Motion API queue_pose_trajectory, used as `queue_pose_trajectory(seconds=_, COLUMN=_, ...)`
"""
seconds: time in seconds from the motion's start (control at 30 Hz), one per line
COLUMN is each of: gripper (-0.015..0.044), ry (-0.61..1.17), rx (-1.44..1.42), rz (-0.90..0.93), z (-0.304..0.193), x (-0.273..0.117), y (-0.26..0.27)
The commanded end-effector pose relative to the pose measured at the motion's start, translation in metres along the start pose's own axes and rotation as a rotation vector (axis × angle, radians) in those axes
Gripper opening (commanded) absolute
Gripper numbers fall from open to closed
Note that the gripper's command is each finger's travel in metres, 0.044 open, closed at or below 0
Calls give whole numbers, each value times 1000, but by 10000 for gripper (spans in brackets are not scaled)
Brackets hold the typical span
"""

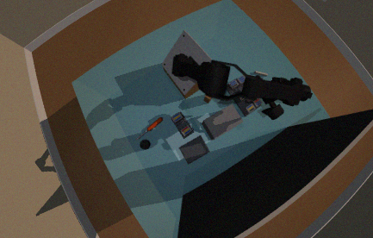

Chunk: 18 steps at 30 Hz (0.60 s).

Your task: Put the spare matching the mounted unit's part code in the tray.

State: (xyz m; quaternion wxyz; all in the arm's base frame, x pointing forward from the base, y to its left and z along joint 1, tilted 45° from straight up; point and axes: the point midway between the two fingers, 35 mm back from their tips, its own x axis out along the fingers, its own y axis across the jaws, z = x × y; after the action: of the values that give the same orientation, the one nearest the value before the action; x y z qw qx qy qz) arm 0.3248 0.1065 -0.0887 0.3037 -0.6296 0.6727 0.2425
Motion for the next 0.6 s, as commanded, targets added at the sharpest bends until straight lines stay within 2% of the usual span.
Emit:
queue_pose_trajectory(seconds=0.0, gripper=440, ry=-9, rx=-27, rz=-3, z=1, x=0, y=-1)
queue_pose_trajectory(seconds=0.17, gripper=309, ry=-9, rx=-26, rz=-4, z=7, x=34, y=-6)
queue_pose_trajectory(seconds=0.2, gripper=300, ry=-8, rx=-26, rz=-4, z=8, x=38, y=-6)
queue_pose_trajectory(seconds=0.57, gripper=300, ry=-9, rx=-26, rz=-4, z=7, x=44, y=-6)
